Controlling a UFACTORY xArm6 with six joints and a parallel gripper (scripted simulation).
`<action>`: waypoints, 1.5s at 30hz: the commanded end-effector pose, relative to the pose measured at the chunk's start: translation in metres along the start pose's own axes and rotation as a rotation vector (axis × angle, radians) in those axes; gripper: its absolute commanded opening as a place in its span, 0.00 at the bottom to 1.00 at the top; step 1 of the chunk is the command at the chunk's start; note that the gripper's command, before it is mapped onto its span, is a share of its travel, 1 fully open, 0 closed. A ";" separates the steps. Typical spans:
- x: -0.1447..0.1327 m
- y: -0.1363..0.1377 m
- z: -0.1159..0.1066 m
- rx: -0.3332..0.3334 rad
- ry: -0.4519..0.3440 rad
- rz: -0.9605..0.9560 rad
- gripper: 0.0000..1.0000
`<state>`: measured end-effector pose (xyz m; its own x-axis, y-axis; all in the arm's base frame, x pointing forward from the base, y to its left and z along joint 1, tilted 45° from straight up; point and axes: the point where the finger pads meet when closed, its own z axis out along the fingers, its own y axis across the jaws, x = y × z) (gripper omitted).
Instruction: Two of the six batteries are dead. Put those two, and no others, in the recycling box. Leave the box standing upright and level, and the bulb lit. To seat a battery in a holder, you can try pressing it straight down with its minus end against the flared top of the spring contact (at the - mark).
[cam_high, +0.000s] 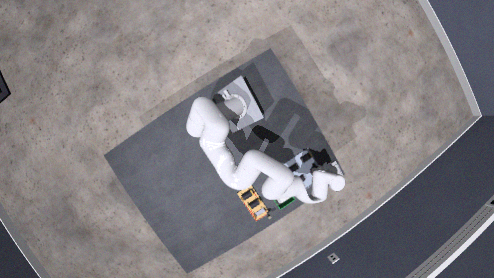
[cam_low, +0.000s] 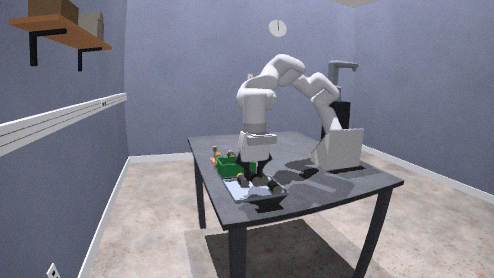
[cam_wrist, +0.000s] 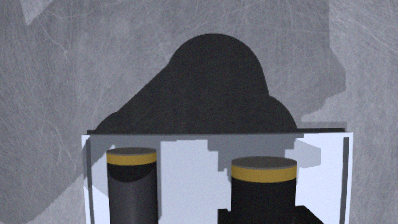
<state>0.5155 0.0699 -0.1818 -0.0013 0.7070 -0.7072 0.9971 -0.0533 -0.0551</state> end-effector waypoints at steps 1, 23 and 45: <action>0.000 0.002 -0.002 -0.004 0.002 0.001 0.28; 0.000 0.002 0.032 -0.004 0.002 0.001 0.28; 0.000 0.002 0.043 -0.004 0.002 0.001 0.51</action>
<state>0.5128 0.0387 -0.2132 -0.0009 0.7075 -0.7067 0.9971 -0.0527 -0.0541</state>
